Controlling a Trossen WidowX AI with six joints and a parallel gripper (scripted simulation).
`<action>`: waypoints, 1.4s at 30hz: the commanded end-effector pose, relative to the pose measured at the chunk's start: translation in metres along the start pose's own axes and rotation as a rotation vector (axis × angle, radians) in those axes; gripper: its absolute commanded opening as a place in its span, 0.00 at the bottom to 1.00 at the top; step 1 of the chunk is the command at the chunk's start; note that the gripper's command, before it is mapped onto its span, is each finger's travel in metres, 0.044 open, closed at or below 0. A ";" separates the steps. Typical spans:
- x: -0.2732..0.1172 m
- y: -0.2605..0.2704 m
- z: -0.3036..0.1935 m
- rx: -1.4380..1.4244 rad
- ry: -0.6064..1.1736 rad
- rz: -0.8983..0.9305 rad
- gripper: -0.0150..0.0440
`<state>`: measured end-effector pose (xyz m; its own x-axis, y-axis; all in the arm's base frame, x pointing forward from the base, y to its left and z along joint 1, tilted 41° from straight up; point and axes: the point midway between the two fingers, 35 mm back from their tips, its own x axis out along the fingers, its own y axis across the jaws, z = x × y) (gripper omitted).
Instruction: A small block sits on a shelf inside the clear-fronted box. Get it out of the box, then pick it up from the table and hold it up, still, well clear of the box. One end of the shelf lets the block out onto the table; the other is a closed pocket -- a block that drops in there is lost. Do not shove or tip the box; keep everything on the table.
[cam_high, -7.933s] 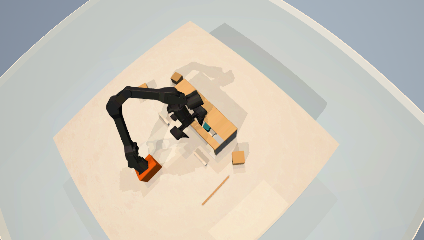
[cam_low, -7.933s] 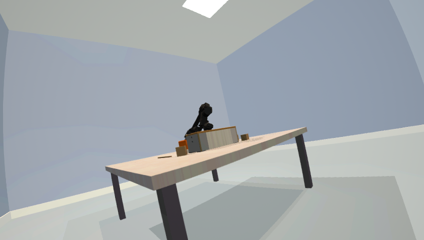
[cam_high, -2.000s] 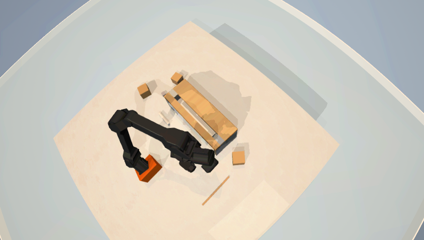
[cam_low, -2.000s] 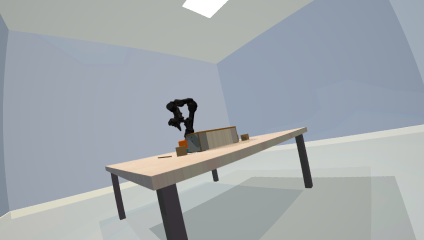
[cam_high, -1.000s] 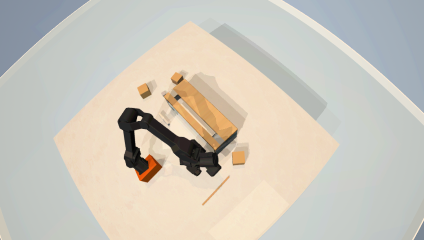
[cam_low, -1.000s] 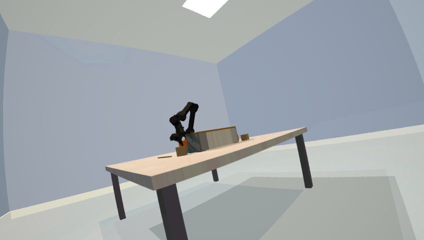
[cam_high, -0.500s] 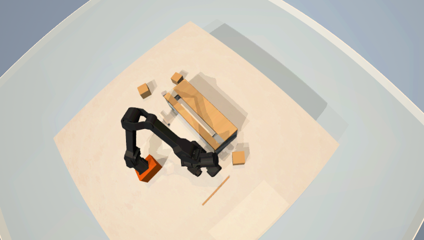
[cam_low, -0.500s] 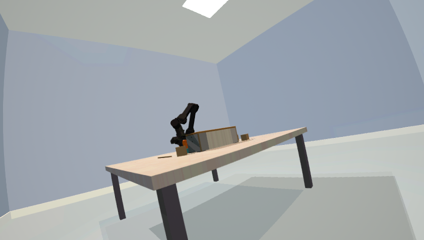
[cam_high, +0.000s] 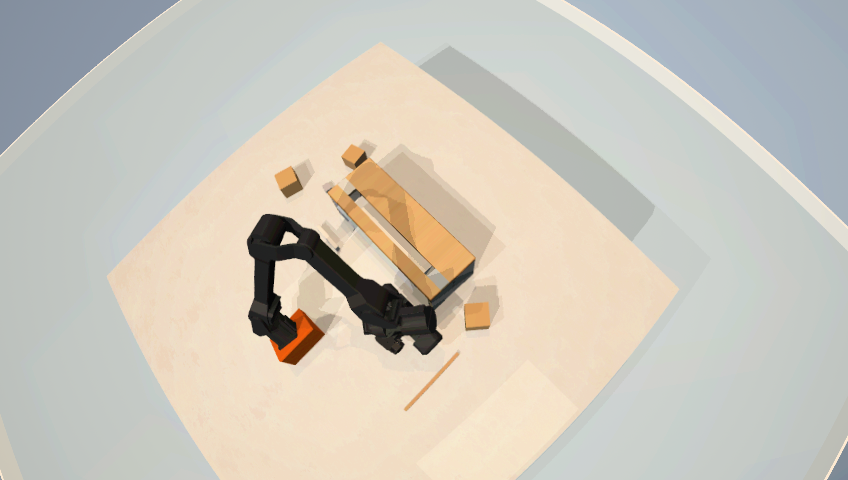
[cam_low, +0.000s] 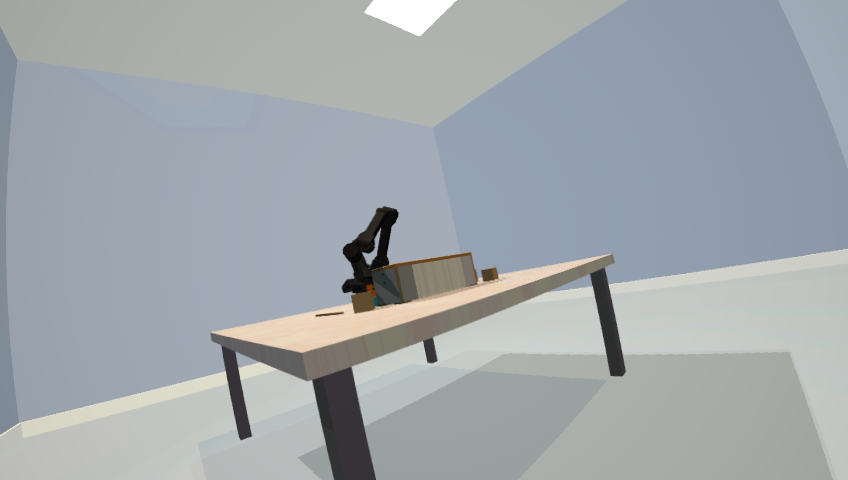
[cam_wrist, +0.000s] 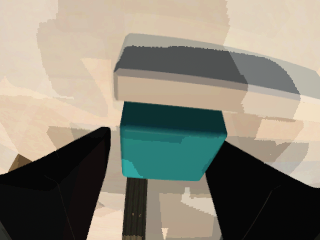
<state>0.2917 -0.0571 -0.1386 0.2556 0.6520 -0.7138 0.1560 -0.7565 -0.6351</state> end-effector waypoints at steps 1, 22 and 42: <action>0.003 -0.001 0.003 0.009 -0.001 -0.008 0.47; -0.056 0.001 -0.025 0.003 0.001 -0.003 0.25; -0.135 -0.024 -0.025 0.334 0.040 0.161 0.25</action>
<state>0.2836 -0.1232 -0.0335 0.2842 0.5491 -0.7860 -0.1426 -0.7865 -0.6010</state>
